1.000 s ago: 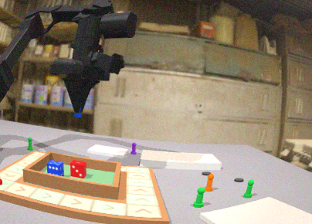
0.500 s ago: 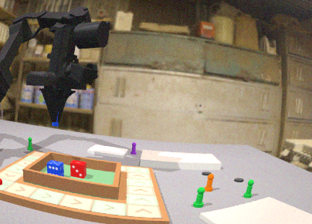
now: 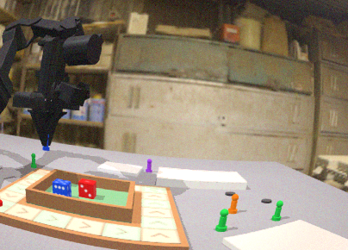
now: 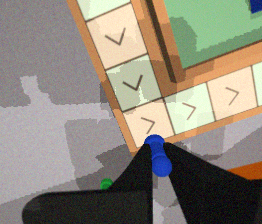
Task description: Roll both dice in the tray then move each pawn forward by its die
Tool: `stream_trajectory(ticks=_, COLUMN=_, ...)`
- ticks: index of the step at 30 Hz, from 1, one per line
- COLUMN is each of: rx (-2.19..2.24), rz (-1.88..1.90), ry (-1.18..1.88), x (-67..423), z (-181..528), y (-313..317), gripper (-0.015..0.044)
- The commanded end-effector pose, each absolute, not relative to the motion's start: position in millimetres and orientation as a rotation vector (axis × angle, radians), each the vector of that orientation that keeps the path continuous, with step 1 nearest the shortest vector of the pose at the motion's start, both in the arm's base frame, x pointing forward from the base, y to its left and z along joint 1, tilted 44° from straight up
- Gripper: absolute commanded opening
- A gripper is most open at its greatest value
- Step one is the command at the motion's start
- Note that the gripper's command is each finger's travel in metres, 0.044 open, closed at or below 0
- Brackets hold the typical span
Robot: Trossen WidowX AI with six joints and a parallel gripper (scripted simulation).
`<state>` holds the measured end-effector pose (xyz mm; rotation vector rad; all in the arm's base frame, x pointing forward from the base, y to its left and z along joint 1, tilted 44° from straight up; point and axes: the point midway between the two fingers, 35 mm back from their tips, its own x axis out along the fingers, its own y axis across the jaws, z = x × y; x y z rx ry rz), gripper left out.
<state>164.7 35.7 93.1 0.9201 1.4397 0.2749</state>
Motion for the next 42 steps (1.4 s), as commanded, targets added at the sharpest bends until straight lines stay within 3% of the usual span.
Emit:
stream_trajectory(ticks=1, rx=0.923, rz=0.269, ry=1.445, x=164, z=86, y=41, gripper=0.0000)
stream_trajectory(ticks=26, rx=0.925, rz=0.273, ry=1.443, x=170, z=57, y=69, gripper=0.0000)
stream_trajectory(ticks=42, rx=0.923, rz=0.270, ry=1.445, x=163, z=94, y=33, gripper=0.0420)
